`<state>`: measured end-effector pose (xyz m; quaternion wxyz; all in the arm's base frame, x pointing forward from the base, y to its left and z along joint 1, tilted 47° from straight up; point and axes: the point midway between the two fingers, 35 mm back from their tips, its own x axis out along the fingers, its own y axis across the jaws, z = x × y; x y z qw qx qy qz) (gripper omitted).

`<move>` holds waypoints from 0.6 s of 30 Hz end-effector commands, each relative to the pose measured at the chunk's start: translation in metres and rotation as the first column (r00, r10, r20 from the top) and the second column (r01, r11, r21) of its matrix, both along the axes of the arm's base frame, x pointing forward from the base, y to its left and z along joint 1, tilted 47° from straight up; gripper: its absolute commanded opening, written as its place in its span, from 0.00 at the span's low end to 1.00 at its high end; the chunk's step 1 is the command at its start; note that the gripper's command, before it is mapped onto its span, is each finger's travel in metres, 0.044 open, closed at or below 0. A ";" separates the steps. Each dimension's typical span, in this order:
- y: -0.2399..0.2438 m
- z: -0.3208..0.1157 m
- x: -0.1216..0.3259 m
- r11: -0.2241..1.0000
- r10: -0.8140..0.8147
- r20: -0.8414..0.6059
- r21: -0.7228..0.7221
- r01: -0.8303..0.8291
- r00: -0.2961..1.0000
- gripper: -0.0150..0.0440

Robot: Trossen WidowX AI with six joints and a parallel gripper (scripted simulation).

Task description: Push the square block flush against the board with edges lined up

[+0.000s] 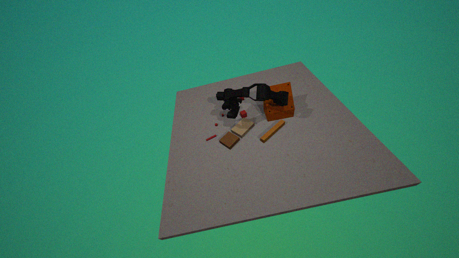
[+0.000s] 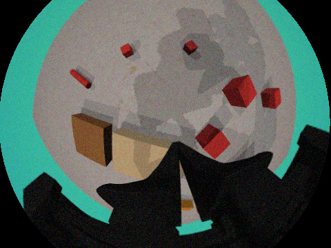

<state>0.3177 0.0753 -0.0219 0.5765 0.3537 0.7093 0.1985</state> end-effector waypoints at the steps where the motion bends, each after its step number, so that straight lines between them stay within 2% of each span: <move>1: -0.004 0.001 -0.012 0.996 0.091 0.101 0.000 -0.091 0.991 0.25; 9: -0.007 0.002 -0.037 0.961 0.269 0.294 -0.015 -0.277 0.917 0.25; 18: -0.008 0.003 -0.067 0.882 0.438 0.489 -0.073 -0.465 0.754 0.25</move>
